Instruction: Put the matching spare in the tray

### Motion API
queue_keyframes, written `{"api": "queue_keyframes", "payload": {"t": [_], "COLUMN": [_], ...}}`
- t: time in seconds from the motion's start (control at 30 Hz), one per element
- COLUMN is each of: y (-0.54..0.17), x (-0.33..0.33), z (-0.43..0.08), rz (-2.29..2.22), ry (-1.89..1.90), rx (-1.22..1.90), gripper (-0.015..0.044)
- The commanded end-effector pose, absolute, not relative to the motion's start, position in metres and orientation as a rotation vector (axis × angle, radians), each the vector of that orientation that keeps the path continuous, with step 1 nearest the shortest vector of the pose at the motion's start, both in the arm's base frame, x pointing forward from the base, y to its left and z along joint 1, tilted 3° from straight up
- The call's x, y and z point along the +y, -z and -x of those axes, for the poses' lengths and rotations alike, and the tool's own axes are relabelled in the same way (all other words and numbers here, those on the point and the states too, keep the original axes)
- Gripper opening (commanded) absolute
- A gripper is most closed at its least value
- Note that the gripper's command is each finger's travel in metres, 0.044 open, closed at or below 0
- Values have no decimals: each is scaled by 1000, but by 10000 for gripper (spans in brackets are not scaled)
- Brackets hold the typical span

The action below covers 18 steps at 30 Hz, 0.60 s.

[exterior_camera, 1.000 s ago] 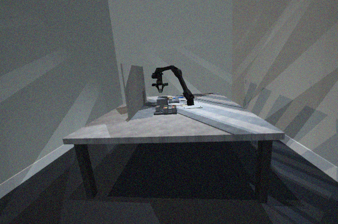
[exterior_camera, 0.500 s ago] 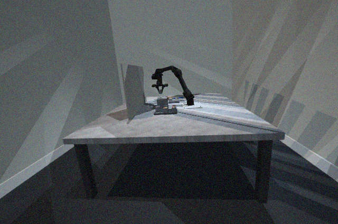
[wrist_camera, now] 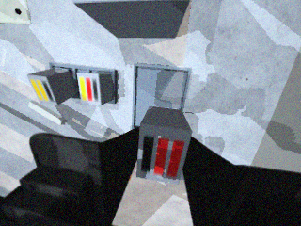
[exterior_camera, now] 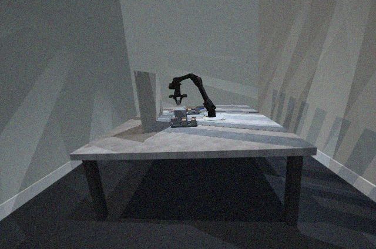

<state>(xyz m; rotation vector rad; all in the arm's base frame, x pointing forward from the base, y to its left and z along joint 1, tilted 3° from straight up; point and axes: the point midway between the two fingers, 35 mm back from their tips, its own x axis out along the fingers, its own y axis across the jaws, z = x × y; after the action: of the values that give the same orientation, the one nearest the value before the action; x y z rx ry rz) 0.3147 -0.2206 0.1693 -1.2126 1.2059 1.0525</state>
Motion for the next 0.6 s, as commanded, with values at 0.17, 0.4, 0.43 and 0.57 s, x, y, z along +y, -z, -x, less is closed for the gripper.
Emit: {"api": "queue_keyframes", "payload": {"t": [0.17, 0.4, 0.43, 0.57], "y": [-163, -158, -157, -155], "x": [-221, -221, -221, -221], "z": [-316, -316, -317, -317], "rz": [1214, 1213, 1213, 1212], "ry": [-1054, -1055, -1055, -1056], "rx": [1204, 1205, 1205, 1205], "gripper": [0, 0, 0, 0]}}
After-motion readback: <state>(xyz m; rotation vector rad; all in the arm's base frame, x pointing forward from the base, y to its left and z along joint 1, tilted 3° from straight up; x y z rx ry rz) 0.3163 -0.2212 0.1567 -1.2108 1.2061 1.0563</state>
